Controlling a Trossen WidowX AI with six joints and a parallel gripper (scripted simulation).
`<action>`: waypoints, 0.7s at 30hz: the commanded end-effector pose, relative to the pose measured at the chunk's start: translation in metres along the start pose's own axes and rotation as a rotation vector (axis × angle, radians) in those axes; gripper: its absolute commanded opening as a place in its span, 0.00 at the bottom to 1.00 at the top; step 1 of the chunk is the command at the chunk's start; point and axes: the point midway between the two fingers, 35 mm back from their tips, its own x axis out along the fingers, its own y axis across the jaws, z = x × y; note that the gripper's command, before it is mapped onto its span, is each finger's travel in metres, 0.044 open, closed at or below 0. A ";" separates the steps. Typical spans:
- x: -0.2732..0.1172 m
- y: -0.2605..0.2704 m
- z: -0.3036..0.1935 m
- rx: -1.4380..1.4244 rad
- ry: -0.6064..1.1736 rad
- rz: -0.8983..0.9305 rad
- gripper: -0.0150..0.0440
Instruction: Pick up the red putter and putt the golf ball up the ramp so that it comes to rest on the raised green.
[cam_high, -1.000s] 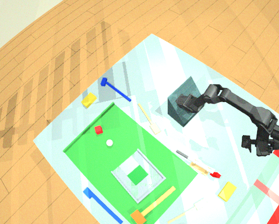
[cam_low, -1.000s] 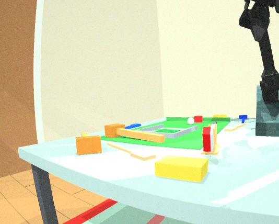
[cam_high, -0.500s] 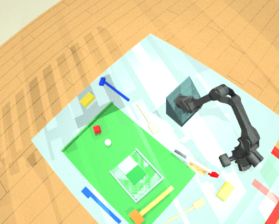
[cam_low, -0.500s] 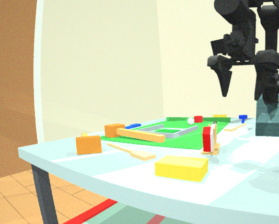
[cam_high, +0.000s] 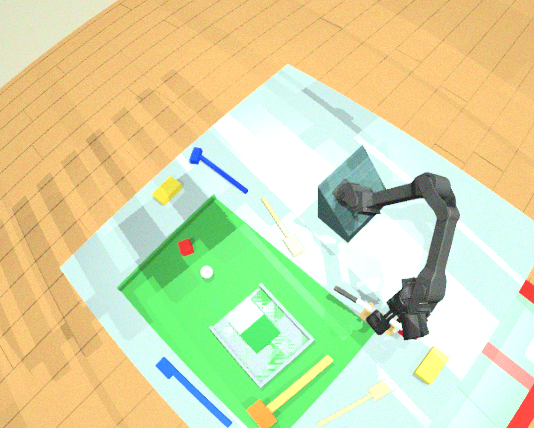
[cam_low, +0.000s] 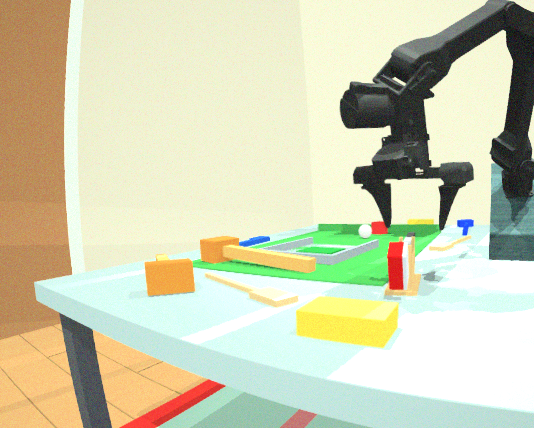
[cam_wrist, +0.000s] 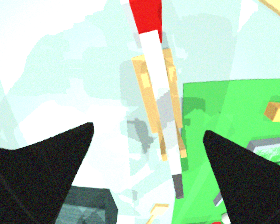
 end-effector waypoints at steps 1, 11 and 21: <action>0.018 -0.031 -0.057 -0.138 -0.041 0.091 1.00; 0.016 -0.060 -0.134 -0.289 -0.291 0.079 1.00; 0.014 -0.063 -0.144 -0.308 -0.336 0.053 1.00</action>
